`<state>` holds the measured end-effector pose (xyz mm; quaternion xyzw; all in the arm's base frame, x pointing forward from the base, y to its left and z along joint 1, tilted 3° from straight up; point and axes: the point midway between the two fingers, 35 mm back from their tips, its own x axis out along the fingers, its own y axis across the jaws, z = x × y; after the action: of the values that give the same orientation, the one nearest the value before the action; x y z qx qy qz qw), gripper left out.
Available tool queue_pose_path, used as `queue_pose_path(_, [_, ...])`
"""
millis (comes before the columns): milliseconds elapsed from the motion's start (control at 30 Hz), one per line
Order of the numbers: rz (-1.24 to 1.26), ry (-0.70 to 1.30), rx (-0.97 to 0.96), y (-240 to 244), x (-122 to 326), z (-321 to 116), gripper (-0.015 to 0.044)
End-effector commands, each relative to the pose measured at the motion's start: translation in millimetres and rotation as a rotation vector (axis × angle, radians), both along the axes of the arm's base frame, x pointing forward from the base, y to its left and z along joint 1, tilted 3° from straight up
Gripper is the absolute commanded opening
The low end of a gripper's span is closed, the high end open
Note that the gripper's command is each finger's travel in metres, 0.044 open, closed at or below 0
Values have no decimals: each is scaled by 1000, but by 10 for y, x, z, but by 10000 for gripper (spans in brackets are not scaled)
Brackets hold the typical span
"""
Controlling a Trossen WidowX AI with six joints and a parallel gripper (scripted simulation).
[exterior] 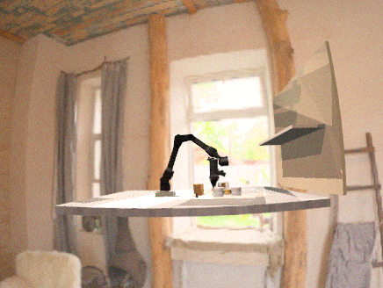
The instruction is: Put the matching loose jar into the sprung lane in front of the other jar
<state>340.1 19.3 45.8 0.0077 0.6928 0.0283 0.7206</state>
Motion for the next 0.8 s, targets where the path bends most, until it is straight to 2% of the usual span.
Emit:
queue_pose_path(0, [-3, 2, 2, -1, -13, -3, 0])
queue_pose_path(333, [-3, 2, 2, -1, -13, -3, 0])
queue_pose_path(667, [-3, 2, 2, -1, -3, -1, 263])
queue_pose_path(700, [-3, 2, 2, -1, -3, -1, 280])
queue_pose_path(767, [-3, 2, 2, -1, -3, -1, 280])
